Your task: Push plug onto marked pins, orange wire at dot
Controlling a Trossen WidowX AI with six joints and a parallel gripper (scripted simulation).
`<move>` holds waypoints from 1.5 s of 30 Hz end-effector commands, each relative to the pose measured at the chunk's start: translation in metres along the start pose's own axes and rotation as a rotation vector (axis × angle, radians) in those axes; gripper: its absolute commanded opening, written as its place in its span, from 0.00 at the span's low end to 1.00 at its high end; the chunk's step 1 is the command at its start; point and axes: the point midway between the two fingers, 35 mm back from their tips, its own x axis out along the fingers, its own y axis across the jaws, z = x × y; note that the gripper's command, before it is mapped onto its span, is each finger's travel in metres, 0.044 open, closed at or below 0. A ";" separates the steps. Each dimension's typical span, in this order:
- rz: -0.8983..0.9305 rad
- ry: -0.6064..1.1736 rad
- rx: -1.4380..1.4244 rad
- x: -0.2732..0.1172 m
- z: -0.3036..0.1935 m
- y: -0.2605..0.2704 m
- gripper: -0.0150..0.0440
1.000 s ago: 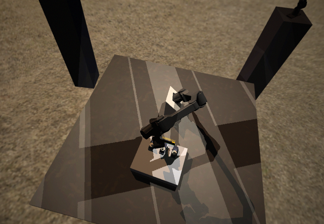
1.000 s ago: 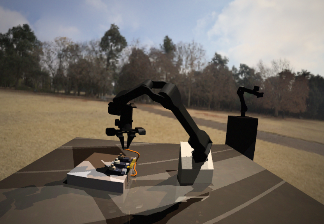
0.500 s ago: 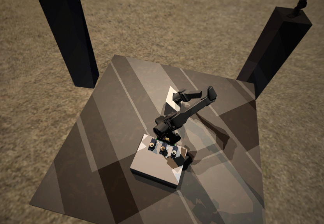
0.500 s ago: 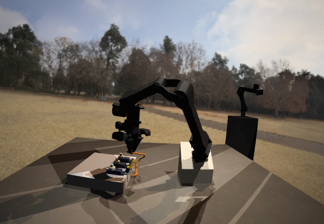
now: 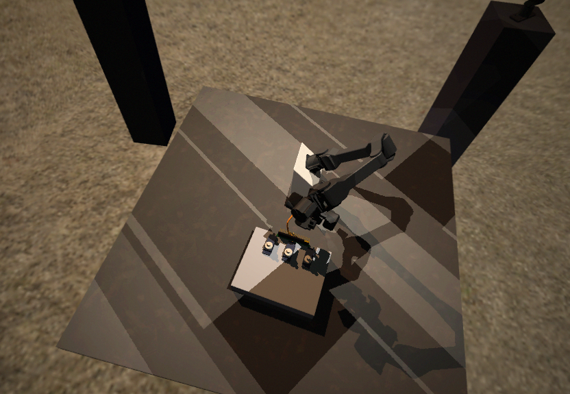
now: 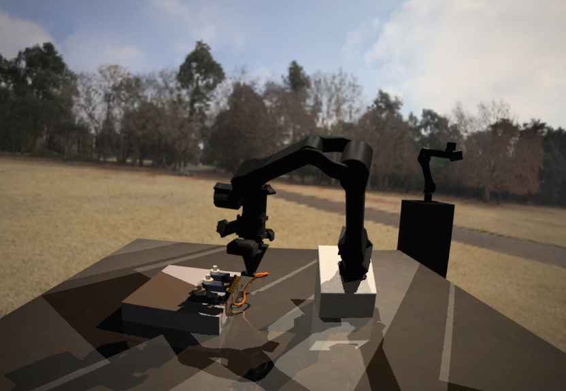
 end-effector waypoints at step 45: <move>0.008 0.000 -0.195 0.043 0.011 0.018 0.25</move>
